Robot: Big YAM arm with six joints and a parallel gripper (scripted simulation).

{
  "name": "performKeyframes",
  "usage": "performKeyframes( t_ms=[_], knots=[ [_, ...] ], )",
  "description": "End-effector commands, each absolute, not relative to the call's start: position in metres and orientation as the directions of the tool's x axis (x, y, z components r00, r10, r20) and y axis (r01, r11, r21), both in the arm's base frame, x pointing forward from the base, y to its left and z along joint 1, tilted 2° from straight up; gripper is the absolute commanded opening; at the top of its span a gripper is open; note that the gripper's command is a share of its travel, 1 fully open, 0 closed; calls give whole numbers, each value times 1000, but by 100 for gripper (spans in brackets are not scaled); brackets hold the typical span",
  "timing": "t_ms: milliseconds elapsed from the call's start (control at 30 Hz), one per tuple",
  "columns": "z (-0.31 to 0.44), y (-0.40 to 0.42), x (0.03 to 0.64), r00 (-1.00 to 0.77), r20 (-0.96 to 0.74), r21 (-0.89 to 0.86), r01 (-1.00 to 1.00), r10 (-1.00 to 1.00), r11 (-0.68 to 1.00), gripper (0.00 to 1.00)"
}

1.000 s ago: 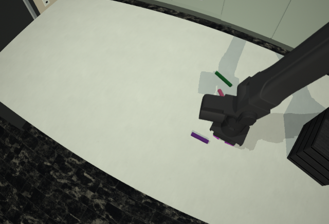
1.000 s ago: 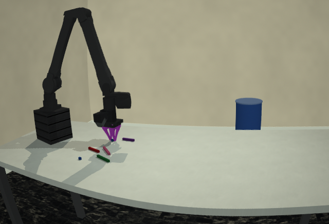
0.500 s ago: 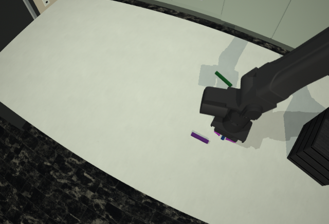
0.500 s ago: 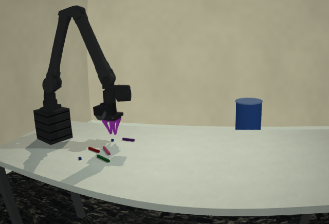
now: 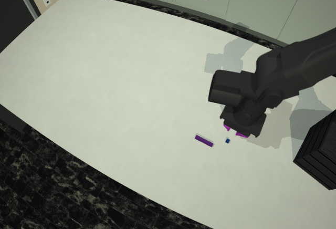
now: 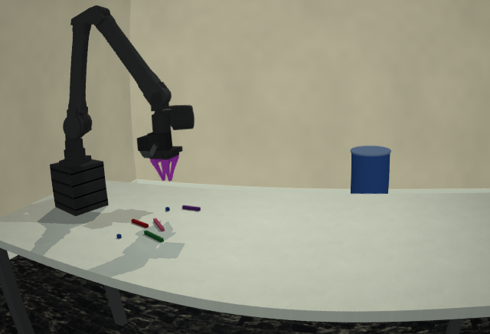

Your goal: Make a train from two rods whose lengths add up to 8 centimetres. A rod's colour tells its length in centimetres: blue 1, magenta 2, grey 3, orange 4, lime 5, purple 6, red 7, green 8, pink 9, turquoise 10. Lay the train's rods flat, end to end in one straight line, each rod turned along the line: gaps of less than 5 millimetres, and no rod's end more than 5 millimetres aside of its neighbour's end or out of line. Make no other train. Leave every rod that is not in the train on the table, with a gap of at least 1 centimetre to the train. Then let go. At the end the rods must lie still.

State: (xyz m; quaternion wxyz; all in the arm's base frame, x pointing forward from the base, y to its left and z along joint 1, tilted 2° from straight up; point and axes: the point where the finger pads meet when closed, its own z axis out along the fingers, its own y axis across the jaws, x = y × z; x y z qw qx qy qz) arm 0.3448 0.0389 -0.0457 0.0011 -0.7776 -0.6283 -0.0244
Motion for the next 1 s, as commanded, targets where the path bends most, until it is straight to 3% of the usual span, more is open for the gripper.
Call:
performKeyframes(
  t_ms=[0, 67, 100, 967],
  knots=[
    [-46, 36, 352, 210, 32, 16, 978, 977, -210, 23],
    [-46, 36, 352, 210, 32, 16, 978, 977, -210, 23],
    [-46, 36, 352, 210, 32, 16, 978, 977, -210, 100],
    [-48, 27, 347, 149, 33, 28, 988, 988, -150, 100]
  ],
)
